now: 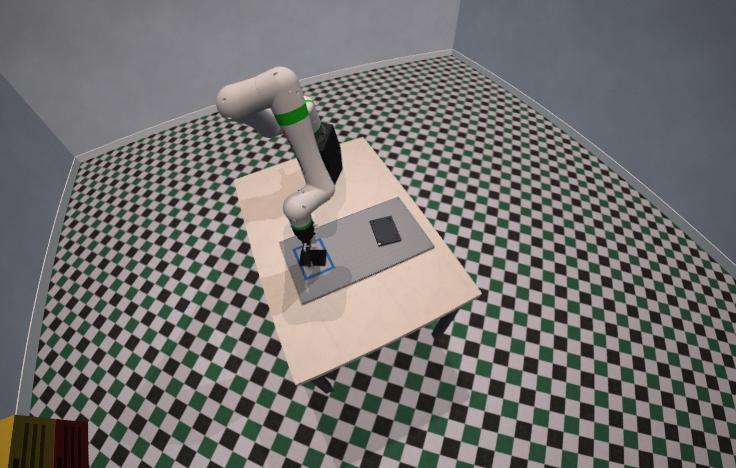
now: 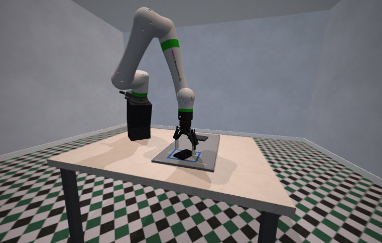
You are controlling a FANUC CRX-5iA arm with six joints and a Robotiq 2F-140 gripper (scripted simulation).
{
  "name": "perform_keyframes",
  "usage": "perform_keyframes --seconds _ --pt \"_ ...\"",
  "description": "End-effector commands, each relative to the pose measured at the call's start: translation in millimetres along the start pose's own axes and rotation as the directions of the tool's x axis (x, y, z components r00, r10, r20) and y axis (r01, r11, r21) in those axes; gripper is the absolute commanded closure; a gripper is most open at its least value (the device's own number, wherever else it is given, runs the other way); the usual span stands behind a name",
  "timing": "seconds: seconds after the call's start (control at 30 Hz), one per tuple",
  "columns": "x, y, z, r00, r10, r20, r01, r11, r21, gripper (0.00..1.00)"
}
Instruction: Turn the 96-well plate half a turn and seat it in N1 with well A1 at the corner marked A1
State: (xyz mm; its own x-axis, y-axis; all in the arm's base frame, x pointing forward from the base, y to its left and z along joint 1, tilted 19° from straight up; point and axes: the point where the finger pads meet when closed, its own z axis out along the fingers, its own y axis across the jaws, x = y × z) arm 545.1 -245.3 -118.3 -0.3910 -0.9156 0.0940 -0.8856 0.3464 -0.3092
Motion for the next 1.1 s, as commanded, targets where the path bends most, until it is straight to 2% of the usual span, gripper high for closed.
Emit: perform_keyframes --seconds 0.0,0.47,0.5,1.07 --pt "0.1 -0.3 6.3 1.000 0.000 -0.001 0.000 1.000 0.002 0.00" --pt "0.1 -0.3 6.3 1.000 0.000 -0.001 0.000 1.000 0.002 0.00" --pt "0.1 -0.3 6.3 1.000 0.000 -0.001 0.000 1.000 0.002 1.00" --pt "0.1 -0.3 6.3 1.000 0.000 -0.001 0.000 1.000 0.002 1.00"
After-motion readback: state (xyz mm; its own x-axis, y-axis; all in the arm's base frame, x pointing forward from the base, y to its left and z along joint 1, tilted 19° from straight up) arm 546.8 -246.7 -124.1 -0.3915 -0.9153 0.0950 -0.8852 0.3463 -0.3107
